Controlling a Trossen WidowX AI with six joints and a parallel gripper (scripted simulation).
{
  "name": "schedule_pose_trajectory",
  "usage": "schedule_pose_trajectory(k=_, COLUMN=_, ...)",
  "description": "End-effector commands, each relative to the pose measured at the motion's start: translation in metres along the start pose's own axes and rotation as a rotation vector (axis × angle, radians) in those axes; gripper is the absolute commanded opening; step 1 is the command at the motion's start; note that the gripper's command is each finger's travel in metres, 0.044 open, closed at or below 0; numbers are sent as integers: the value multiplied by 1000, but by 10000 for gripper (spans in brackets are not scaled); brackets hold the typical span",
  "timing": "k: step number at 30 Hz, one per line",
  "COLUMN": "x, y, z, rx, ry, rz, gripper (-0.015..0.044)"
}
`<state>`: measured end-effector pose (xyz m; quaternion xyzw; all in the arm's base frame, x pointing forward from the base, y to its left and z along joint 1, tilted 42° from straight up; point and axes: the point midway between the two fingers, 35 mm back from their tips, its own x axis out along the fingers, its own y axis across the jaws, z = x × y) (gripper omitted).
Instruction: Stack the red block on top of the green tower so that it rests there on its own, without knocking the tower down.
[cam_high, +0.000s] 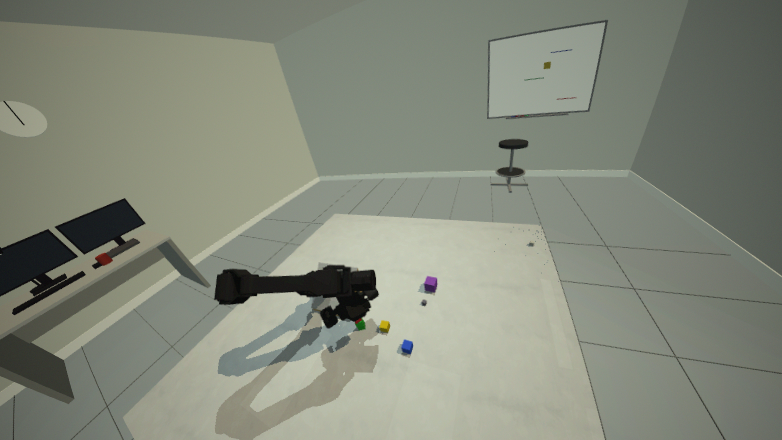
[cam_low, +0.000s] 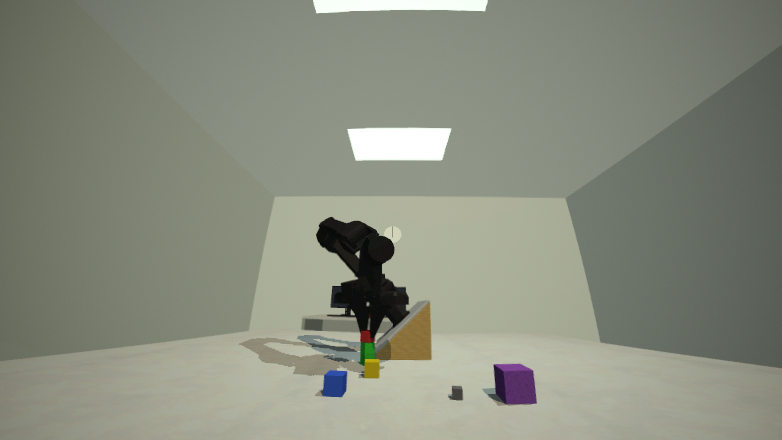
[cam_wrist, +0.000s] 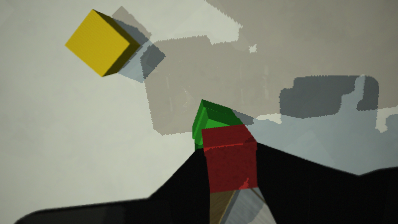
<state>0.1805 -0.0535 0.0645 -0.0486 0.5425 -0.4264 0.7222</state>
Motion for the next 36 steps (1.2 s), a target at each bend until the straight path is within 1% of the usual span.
schedule_pose_trajectory(k=1, x=0, y=0, z=0, rx=2, ry=-1, rz=1, gripper=53)
schedule_pose_trajectory(k=16, x=0, y=0, z=0, rx=2, ry=-1, rz=1, gripper=440)
schedule_pose_trajectory(k=36, x=0, y=0, z=0, rx=2, ry=-1, rz=1, gripper=440)
